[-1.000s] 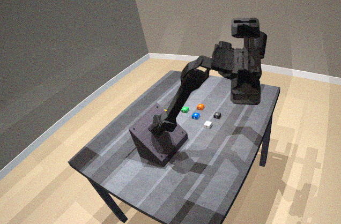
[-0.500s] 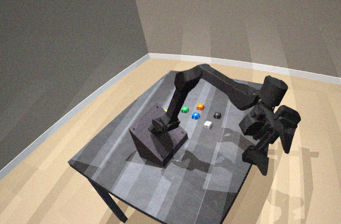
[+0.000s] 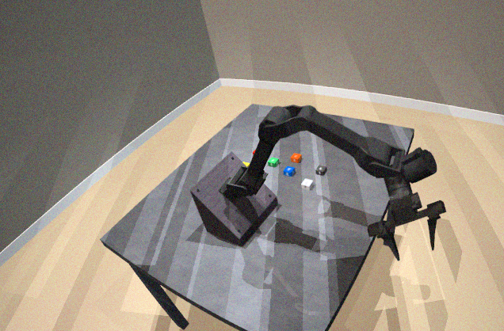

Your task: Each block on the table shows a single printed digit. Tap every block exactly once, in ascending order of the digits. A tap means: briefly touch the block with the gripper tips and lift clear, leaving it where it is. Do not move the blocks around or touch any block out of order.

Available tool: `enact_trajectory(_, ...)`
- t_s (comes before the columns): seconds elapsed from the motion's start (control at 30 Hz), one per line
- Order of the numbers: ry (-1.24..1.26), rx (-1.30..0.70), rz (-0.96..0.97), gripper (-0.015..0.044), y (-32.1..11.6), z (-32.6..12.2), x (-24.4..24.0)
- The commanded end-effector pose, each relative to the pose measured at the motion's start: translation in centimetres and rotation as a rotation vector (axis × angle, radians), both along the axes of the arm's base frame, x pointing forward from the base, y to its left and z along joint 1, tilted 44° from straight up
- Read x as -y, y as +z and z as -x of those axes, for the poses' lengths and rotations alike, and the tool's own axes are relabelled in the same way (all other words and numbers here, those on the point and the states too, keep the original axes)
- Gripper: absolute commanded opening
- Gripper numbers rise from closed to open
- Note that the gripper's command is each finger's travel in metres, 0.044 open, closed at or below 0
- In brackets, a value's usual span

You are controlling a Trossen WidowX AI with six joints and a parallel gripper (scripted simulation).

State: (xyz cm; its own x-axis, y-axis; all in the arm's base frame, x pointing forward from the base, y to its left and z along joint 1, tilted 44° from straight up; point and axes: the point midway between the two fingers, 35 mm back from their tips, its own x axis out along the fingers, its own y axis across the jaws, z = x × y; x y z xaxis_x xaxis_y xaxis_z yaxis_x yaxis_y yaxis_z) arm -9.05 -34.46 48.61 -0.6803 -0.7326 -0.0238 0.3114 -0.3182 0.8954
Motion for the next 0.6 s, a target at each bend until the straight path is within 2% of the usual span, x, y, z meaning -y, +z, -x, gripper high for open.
enact_trajectory(0.0,0.160,-0.090,-0.223,0.0400,-4.7,-5.5,2.4)
enact_trajectory(0.27,0.458,-0.326,-0.567,0.0400,-12.4,-15.8,2.6)
enact_trajectory(0.57,0.806,-0.730,-0.907,0.0400,-21.0,-26.3,-2.4)
